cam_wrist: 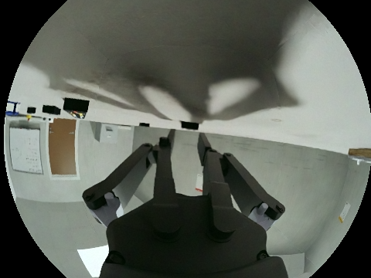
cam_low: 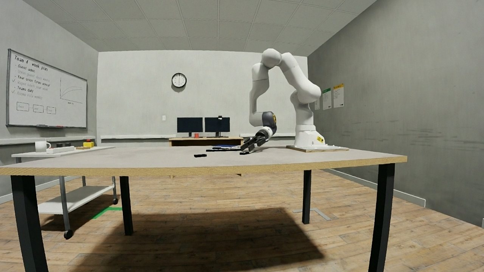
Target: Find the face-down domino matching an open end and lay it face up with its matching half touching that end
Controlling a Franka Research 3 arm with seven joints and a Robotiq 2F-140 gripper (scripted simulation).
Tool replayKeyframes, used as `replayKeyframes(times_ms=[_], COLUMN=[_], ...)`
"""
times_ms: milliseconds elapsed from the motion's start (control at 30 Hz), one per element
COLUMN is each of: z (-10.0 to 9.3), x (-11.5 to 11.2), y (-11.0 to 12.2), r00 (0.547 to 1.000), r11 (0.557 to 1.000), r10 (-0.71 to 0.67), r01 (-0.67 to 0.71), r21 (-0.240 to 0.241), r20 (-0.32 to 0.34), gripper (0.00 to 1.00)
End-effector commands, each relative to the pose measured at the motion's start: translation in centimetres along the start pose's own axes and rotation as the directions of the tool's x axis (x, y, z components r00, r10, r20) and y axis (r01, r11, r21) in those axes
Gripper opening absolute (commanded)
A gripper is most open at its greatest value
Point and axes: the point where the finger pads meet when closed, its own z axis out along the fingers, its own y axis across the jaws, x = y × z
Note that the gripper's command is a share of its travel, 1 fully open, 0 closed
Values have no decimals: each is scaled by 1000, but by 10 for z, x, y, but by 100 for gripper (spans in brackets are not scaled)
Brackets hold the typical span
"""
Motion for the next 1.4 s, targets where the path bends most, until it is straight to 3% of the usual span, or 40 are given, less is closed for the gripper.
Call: replayKeyframes(times_ms=[0,433,1367], z=[-7,-45,-52], x=[-2,-16,-27], y=[1,1,0], r00=[1000,1000,1000], r11=[1000,1000,1000], r10=[-2,-2,-2], r01=[2,2,2], r21=[-1,-1,-2], r20=[1,1,-21], gripper=[34,34,34])
